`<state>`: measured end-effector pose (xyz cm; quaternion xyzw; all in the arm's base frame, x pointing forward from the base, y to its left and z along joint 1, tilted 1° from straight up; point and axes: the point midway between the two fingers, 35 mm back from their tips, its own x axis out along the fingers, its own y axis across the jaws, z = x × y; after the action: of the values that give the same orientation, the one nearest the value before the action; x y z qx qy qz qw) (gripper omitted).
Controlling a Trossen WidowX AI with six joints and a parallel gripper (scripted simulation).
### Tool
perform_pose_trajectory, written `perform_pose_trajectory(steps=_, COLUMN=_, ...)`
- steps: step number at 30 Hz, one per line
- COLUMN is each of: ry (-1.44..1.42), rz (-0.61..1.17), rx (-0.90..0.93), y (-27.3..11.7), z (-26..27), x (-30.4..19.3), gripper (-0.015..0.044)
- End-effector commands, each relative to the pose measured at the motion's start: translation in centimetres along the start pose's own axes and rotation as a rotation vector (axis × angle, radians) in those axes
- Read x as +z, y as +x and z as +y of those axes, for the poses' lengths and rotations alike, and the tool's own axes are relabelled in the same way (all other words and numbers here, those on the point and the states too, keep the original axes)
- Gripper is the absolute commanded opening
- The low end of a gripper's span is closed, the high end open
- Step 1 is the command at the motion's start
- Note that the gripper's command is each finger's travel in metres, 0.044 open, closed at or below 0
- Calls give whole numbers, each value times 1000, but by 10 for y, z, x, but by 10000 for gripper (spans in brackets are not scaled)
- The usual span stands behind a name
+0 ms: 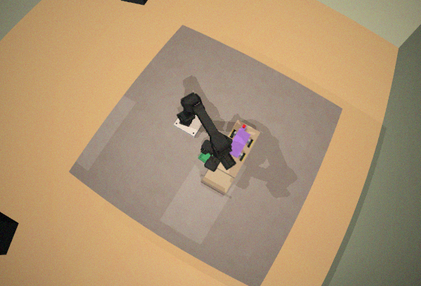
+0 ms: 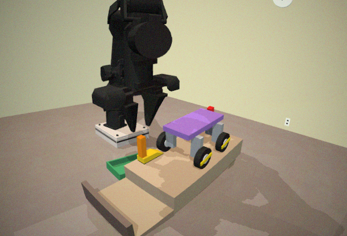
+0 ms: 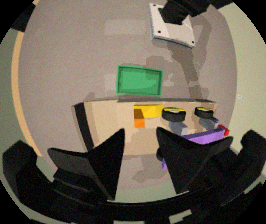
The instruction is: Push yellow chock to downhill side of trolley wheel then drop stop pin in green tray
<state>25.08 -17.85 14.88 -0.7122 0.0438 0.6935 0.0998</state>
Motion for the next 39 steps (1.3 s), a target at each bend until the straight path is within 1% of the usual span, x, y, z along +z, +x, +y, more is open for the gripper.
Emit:
perform_pose_trajectory(steps=1, ry=0, rz=0, rx=0, y=0, z=0, x=0, gripper=216)
perform_pose_trajectory(steps=4, ry=0, rz=0, rx=0, y=0, z=0, x=0, gripper=295)
perform_pose_trajectory(steps=6, ry=-34, rz=23, rx=16, y=-5, z=-3, x=-3, gripper=242)
perform_pose_trajectory(steps=8, ry=-134, rz=63, rx=39, y=-15, z=-13, x=-11, gripper=190)
perform_pose_trajectory(steps=14, ry=-489, rz=76, rx=-8, y=-18, z=-57, x=-28, gripper=190)
perform_pose_trajectory(steps=19, ry=-838, rz=95, rx=-56, y=-22, z=-103, x=-38, gripper=190)
perform_pose_trajectory(steps=29, ry=-1524, rz=159, rx=-157, y=-29, z=-196, x=-38, gripper=190)
perform_pose_trajectory(steps=31, ry=-1570, rz=165, rx=-164, y=-30, z=-202, x=-37, gripper=190)
perform_pose_trajectory(steps=39, ry=-1570, rz=165, rx=-164, y=-28, z=-203, x=-37, gripper=190)
